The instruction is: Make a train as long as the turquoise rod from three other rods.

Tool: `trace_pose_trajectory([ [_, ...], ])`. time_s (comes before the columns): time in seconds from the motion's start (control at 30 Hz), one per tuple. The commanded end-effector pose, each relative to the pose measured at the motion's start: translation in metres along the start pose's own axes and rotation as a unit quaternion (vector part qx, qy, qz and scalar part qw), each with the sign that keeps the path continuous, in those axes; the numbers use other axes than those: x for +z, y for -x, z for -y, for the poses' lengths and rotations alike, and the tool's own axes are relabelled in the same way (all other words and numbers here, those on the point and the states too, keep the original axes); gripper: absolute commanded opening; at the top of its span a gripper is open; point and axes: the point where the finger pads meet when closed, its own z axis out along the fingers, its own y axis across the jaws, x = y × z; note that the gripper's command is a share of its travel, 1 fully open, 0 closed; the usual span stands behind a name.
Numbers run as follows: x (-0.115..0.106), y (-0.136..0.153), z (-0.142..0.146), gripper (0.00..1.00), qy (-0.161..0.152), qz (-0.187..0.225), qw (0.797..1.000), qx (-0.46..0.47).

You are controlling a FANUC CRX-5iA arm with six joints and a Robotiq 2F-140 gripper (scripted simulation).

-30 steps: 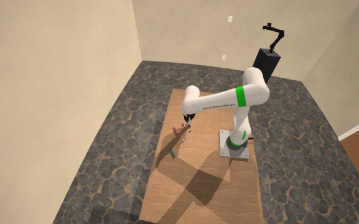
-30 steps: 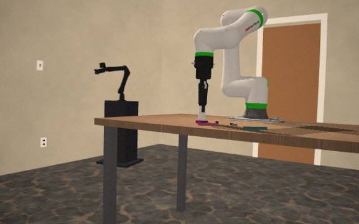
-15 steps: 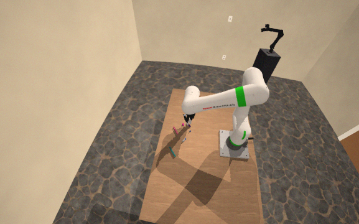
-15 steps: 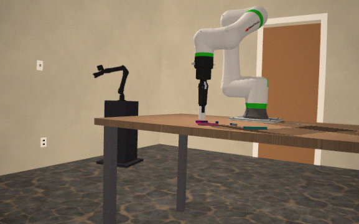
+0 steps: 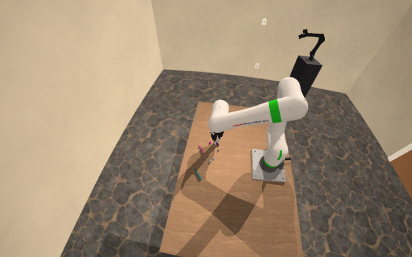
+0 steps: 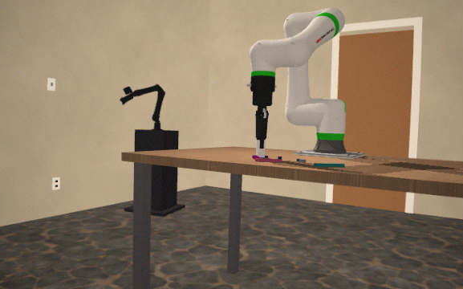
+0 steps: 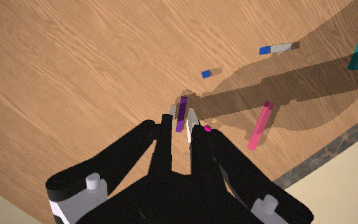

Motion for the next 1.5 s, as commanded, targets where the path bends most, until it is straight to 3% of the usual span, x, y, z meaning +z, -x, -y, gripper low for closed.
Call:
trace_pose_trajectory([
  [0.0, 0.0019, 0.0002, -0.0001, 0.15, 0.000, 0.000, 1.000, 0.000],
  [1.33, 0.0029, 0.0002, -0.0001, 0.15, 0.000, 0.000, 1.000, 0.000],
  [1.37, 0.0029, 0.0002, -0.0001, 0.03, 0.000, 0.000, 1.000, 0.000],
  [1.47, 0.0029, 0.0002, -0.0001, 0.03, 0.000, 0.000, 1.000, 0.000],
])
